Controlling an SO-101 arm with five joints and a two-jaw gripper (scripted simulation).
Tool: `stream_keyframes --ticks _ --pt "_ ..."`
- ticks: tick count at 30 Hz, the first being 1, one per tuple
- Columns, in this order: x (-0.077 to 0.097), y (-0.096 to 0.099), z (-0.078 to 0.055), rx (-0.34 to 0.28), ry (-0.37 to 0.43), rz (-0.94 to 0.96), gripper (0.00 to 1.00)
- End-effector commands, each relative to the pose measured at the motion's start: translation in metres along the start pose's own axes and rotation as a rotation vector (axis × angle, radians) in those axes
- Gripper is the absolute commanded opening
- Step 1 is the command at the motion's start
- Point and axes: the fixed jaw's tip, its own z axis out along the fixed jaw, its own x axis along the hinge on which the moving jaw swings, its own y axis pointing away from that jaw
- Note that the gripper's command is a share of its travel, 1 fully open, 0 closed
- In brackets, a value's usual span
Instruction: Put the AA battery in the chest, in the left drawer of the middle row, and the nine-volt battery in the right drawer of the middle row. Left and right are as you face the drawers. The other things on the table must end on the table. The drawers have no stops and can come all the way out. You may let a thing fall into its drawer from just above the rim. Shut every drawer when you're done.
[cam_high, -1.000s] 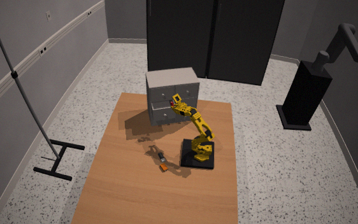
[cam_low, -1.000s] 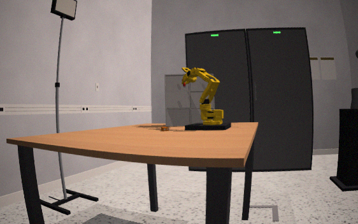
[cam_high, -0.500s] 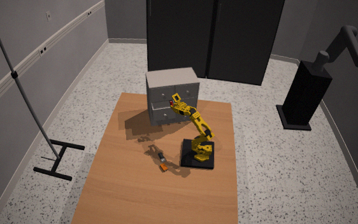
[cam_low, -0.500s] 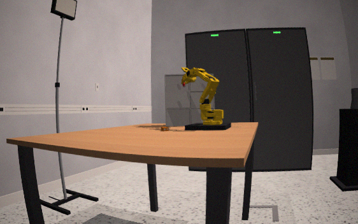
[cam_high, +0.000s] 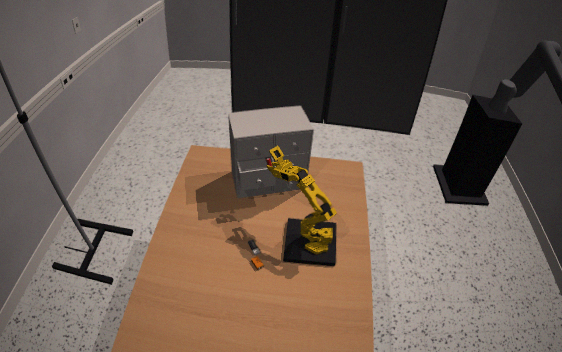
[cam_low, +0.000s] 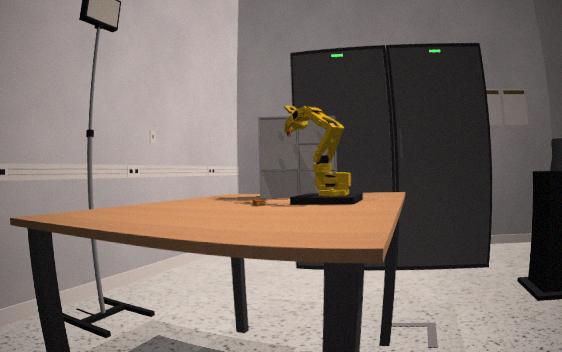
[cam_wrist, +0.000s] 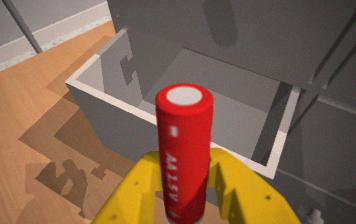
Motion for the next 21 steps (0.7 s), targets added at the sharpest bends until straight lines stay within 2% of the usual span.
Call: stream_keyframes --ticks 1,21 --pt "-0.0042 -0.002 -0.0001 0.007 -0.013 0.007 0.0" --pt "-0.0059 -0.0026 0.0003 0.009 -0.013 0.008 0.0"
